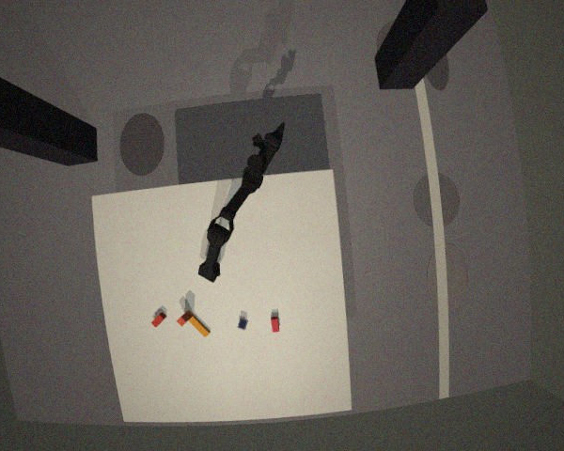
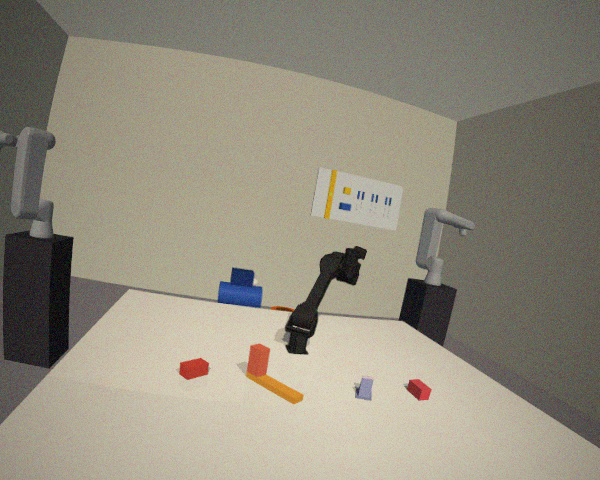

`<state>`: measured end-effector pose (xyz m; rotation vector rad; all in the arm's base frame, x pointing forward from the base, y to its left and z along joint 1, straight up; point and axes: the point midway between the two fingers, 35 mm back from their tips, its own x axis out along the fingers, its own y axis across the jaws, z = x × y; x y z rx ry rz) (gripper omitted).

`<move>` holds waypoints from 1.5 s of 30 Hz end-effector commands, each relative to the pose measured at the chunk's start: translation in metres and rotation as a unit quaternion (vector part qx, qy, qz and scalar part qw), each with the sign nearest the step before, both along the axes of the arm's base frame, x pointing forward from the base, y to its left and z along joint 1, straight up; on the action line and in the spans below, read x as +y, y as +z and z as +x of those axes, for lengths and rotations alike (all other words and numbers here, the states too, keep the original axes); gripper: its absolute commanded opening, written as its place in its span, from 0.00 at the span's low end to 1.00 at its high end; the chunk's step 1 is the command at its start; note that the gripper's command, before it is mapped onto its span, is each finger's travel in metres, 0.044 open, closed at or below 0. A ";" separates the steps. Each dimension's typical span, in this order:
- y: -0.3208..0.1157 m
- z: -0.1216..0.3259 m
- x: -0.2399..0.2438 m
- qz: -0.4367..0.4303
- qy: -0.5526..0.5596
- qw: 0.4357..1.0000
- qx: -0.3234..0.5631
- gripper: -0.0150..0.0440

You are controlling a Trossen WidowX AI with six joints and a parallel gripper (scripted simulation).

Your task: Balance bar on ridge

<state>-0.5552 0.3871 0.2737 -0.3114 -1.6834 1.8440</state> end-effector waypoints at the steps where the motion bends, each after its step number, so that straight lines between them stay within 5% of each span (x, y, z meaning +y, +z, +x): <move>1: -0.005 0.021 0.027 -0.016 -0.026 0.999 -0.011 0.79; 11: -0.009 0.091 0.099 -0.049 -0.096 0.993 -0.036 0.79; 45: -0.021 0.358 0.219 -0.199 -0.310 0.928 -0.056 0.79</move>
